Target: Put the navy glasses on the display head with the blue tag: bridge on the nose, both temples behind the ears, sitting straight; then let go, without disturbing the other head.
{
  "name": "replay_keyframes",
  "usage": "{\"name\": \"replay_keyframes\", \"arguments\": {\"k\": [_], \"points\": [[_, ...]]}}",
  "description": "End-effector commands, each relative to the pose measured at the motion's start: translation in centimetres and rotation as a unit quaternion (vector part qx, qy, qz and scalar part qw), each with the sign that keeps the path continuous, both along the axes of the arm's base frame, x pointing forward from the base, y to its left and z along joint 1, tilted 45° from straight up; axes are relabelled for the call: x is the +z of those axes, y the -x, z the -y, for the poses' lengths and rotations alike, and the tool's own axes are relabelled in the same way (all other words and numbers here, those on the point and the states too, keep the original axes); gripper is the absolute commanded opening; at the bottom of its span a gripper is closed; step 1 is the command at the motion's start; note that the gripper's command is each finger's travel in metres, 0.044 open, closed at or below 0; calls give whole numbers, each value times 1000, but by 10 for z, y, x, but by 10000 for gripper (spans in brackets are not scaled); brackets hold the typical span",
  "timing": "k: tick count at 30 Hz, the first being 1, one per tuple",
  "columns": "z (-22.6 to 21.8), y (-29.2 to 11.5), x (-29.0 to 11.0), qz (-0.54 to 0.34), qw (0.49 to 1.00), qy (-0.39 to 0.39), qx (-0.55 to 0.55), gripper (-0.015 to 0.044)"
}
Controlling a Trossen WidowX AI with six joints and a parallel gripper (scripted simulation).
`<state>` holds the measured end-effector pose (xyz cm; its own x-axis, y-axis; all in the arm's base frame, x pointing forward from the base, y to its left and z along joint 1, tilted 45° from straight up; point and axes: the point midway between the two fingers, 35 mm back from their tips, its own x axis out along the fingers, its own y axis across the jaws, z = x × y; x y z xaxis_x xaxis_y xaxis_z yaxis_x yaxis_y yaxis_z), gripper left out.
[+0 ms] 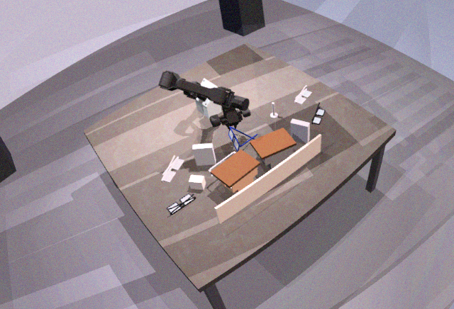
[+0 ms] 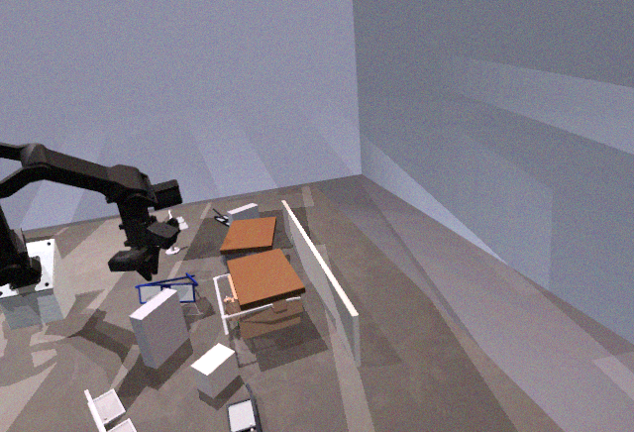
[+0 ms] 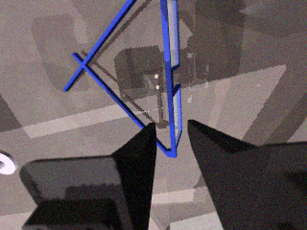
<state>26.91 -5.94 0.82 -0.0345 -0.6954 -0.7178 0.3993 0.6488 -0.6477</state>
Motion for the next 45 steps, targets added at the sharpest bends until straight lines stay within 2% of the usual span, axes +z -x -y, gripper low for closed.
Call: {"name": "replay_keyframes", "arguments": {"k": [1,23,38,45], "points": [[5,3,-6,-8,1000,2,2,120],[33,6,-29,-8,1000,5,1,120],[31,5,-33,-8,1000,5,1,120],[31,5,-30,-7,1000,3,2,73]]}}
